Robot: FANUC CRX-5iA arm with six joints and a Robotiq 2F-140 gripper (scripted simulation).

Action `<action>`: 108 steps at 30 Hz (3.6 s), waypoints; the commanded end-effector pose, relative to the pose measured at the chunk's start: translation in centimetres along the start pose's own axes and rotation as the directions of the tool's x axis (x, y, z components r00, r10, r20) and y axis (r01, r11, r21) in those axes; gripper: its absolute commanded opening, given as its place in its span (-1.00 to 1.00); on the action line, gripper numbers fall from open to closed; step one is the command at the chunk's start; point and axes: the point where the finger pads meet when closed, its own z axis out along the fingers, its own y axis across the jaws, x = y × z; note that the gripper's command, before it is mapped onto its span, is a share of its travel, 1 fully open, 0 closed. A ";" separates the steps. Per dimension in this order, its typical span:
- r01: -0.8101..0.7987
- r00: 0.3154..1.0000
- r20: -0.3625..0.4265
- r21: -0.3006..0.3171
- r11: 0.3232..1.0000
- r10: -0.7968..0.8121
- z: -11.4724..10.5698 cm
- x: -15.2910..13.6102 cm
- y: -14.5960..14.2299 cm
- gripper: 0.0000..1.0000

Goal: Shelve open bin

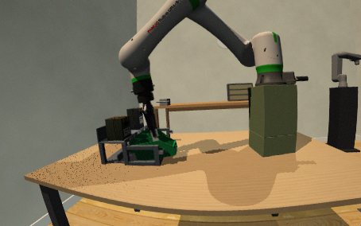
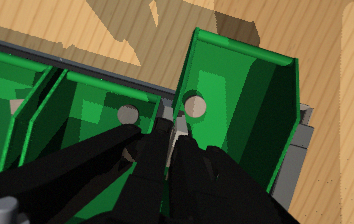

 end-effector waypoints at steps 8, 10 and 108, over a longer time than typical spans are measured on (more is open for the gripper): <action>0.000 1.000 0.010 0.000 1.000 0.000 0.0 -0.6 0.0 -1.00; 0.000 1.000 0.012 0.000 1.000 0.000 -0.1 -0.7 0.0 -1.00; 0.000 0.998 0.056 0.000 1.000 0.000 0.1 -1.3 0.0 -1.00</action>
